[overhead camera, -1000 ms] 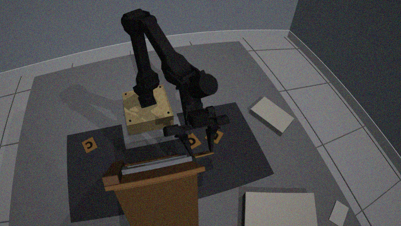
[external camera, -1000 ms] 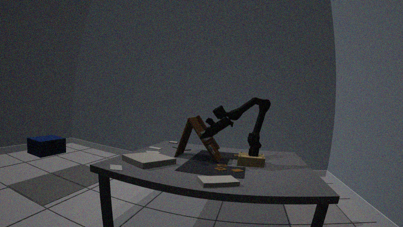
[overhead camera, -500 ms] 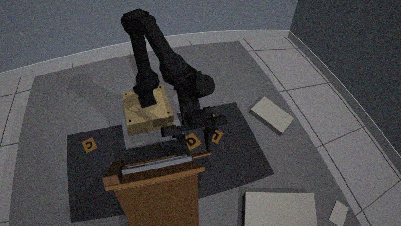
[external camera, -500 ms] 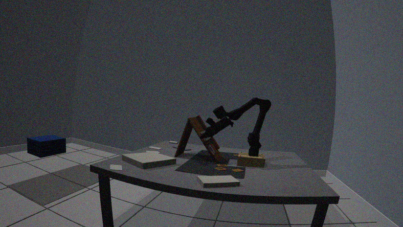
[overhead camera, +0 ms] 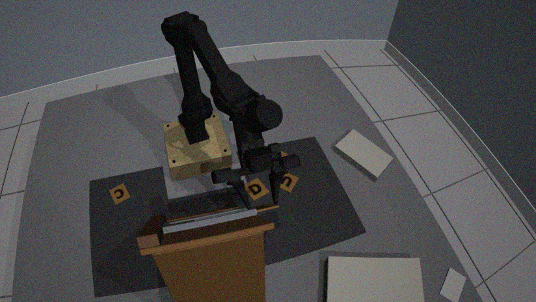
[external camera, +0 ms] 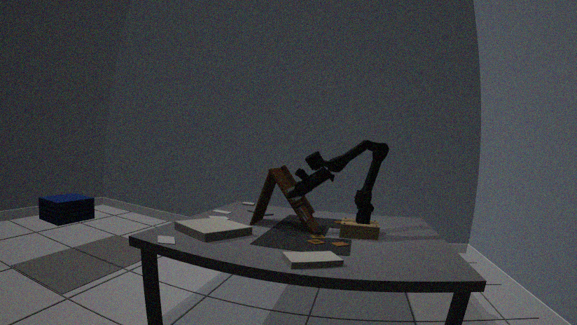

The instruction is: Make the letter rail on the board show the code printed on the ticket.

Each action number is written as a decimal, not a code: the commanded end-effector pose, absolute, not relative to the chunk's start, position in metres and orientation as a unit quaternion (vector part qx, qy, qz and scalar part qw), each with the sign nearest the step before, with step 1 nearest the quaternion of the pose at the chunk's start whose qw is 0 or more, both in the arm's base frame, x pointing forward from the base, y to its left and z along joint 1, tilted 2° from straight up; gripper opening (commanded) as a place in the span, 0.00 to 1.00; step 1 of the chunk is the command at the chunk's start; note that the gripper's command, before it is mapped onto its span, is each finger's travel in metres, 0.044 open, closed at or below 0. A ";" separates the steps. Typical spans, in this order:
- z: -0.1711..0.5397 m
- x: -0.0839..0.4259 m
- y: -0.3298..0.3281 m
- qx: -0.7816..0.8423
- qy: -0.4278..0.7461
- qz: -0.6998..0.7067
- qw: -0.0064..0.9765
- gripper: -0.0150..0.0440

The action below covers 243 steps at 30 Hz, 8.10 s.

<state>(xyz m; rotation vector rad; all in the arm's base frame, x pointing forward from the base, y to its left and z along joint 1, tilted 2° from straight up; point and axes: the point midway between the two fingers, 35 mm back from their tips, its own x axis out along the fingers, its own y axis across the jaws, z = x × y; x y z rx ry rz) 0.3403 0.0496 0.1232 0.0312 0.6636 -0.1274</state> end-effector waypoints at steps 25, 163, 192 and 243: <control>0.124 0.339 0.036 0.014 0.325 -0.060 0.944 0.25; 0.125 0.330 -0.032 0.010 0.325 -0.061 0.944 0.25; 0.126 0.329 -0.047 0.010 0.325 -0.062 0.944 0.25; 0.128 0.323 -0.066 0.009 0.325 -0.062 0.944 0.74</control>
